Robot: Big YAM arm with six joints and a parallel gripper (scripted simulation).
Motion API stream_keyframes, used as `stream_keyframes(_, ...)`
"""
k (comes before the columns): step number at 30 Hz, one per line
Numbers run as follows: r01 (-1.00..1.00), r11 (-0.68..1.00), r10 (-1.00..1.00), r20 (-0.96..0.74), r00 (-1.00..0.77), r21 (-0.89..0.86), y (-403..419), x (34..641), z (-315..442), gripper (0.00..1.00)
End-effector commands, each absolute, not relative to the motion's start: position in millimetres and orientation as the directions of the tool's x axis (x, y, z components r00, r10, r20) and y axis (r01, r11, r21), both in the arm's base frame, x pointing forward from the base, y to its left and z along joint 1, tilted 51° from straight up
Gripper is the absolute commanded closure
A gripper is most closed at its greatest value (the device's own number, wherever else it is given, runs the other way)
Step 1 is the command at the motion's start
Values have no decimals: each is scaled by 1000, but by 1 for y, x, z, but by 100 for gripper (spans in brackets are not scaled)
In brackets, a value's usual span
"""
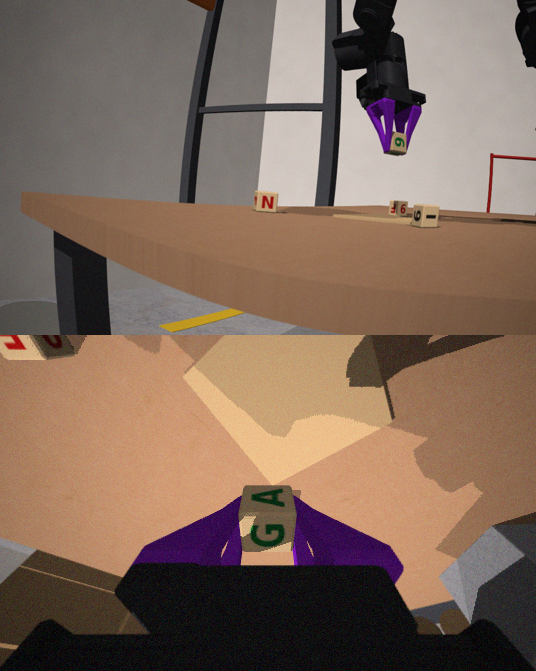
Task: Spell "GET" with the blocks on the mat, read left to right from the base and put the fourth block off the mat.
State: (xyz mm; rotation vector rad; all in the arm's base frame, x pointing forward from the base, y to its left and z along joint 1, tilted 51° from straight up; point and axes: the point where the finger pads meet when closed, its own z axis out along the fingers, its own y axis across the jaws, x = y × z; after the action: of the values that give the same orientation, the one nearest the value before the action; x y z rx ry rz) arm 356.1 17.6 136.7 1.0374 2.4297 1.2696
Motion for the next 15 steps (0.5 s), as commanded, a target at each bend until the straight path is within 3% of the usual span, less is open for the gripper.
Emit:
stream_keyframes(1, 656, 171, 777, 309, -549, 735, 19, 362, 152, 74)
stream_keyframes(7, 778, -58, 809, 486, -331, 626, 20, 362, 153, 74)
stream_keyframes(9, 778, -58, 809, 486, -331, 626, 20, 362, 153, 74)
stream_keyframes(12, 812, -226, 805, 573, -156, 538, 20, 362, 153, 74)
stream_keyframes(15, 812, -226, 805, 573, -156, 538, 20, 362, 153, 74)
